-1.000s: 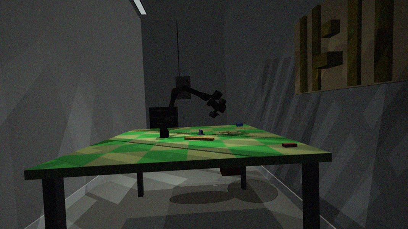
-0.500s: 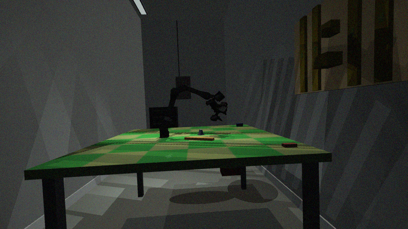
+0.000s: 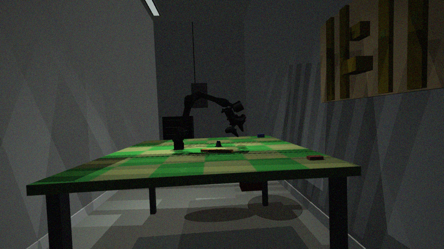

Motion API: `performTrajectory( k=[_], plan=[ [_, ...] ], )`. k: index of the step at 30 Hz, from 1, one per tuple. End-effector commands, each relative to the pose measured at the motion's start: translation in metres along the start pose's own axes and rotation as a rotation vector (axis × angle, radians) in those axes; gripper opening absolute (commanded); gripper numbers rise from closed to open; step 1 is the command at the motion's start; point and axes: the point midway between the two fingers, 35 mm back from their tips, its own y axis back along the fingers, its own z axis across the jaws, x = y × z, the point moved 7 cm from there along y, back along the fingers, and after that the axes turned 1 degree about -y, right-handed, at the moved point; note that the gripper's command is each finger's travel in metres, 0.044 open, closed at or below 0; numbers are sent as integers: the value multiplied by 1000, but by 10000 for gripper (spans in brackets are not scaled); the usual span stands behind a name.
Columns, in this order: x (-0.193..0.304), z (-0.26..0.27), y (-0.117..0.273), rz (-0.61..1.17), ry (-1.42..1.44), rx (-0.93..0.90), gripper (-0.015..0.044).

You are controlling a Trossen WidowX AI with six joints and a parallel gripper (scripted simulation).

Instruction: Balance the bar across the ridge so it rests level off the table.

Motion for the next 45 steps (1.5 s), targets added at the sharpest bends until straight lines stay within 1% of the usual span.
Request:
performTrajectory(
  k=[1, 11, 21, 25, 31, 39, 45],
  plan=[
    [-10, -21, 9, -11, 59, 83, 315],
    [-22, -76, 33, 42, 203, 284, 315],
    [-24, -127, 61, 178, 350, 453, 315],
    [-24, -139, 69, 223, 386, 487, 315],
    [-23, -141, 66, 223, 386, 487, 315],
    [-18, -161, 31, 223, 386, 487, 315],
    [-18, -162, 29, 223, 386, 487, 315]
  ],
)
